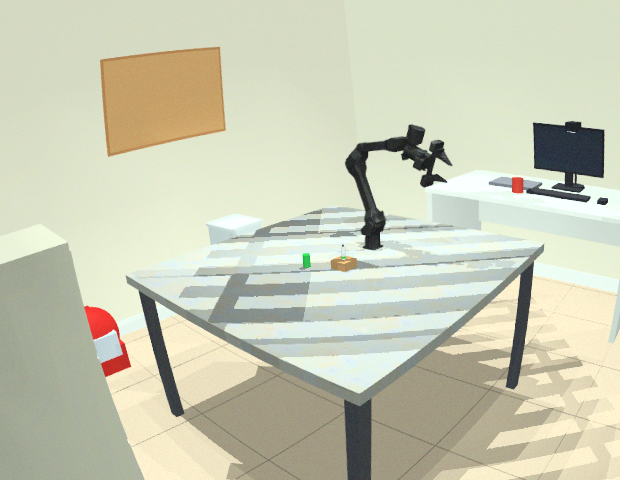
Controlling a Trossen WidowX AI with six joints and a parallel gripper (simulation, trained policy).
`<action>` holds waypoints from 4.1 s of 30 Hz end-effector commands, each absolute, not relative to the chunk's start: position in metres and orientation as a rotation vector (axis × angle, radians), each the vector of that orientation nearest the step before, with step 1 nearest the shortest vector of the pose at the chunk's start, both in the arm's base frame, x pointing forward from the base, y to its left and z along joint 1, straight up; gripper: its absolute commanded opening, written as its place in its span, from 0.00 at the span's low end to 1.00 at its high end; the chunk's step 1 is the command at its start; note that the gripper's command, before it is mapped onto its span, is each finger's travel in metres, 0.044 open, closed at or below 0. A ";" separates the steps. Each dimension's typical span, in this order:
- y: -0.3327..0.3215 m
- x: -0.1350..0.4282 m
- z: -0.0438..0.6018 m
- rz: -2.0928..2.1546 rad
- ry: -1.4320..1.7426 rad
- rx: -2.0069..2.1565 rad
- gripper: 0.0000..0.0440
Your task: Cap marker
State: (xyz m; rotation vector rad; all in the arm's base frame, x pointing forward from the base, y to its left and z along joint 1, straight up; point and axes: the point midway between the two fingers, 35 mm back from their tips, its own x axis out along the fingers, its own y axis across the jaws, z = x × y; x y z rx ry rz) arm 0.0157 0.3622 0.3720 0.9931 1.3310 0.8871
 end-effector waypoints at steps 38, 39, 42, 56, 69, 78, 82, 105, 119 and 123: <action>0.311 0.116 0.333 0.429 1.360 0.981 0.76; 0.309 0.119 0.332 0.417 1.360 0.980 0.76; 0.304 0.127 0.328 0.381 1.359 0.979 0.76; 0.279 0.161 0.311 0.219 1.360 0.974 0.76; 0.254 0.191 0.296 0.077 1.365 0.972 0.76; 0.235 0.209 0.286 -0.013 1.373 0.974 0.76; 0.226 0.217 0.282 -0.051 1.377 0.975 0.76; 0.172 0.260 0.260 -0.251 1.402 0.990 0.76; 0.136 0.283 0.246 -0.362 1.412 1.002 0.75; 0.124 0.289 0.242 -0.393 1.414 1.006 0.75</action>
